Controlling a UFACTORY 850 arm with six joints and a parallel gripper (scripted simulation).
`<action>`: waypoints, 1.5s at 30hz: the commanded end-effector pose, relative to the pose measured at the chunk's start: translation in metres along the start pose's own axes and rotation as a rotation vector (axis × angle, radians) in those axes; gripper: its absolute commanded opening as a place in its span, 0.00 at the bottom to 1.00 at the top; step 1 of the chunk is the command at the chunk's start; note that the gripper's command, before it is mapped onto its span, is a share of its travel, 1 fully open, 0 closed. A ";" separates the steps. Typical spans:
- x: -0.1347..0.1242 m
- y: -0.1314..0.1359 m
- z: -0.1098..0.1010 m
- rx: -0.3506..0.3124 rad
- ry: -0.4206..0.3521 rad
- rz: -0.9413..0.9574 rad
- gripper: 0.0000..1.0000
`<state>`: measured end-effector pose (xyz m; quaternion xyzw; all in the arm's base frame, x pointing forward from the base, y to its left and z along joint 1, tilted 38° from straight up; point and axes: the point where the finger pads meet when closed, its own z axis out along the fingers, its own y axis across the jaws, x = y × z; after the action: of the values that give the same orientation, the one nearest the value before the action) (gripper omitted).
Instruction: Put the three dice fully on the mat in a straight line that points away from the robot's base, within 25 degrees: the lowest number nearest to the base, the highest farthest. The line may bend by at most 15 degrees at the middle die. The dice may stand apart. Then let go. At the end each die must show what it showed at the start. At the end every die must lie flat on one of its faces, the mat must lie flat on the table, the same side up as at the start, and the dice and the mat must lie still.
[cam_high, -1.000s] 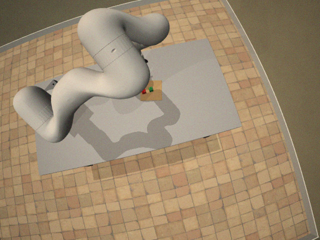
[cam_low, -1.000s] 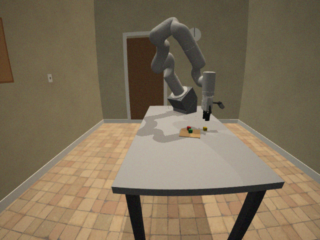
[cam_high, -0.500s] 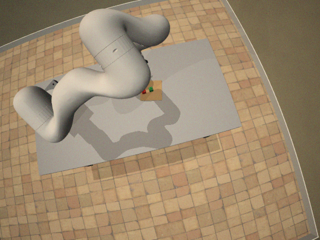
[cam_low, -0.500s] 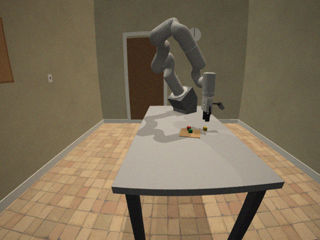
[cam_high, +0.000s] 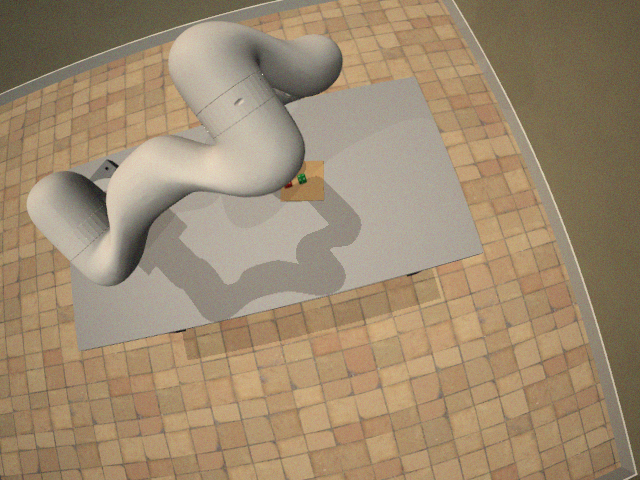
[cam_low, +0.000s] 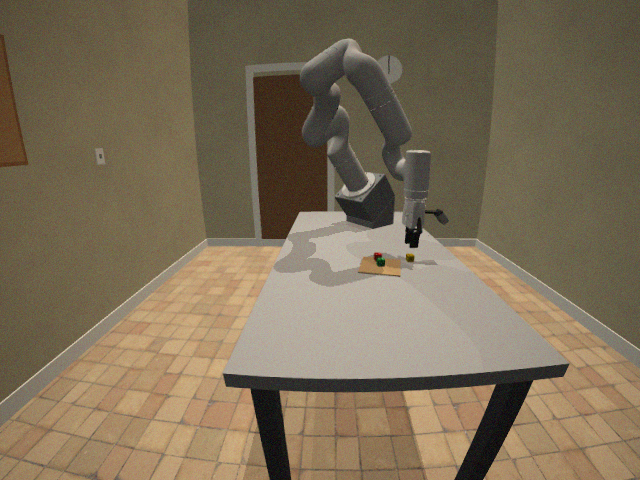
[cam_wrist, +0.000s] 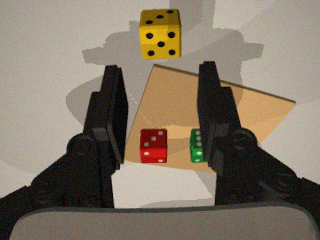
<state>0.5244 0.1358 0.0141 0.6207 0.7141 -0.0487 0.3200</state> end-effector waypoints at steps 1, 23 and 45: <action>0.000 0.001 0.007 -0.001 0.001 0.000 0.42; 0.000 0.000 0.028 -0.001 0.001 0.000 0.42; 0.000 0.000 0.029 -0.001 0.001 0.000 0.42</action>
<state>0.5357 0.1221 -0.0095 0.6207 0.7141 -0.0486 0.3200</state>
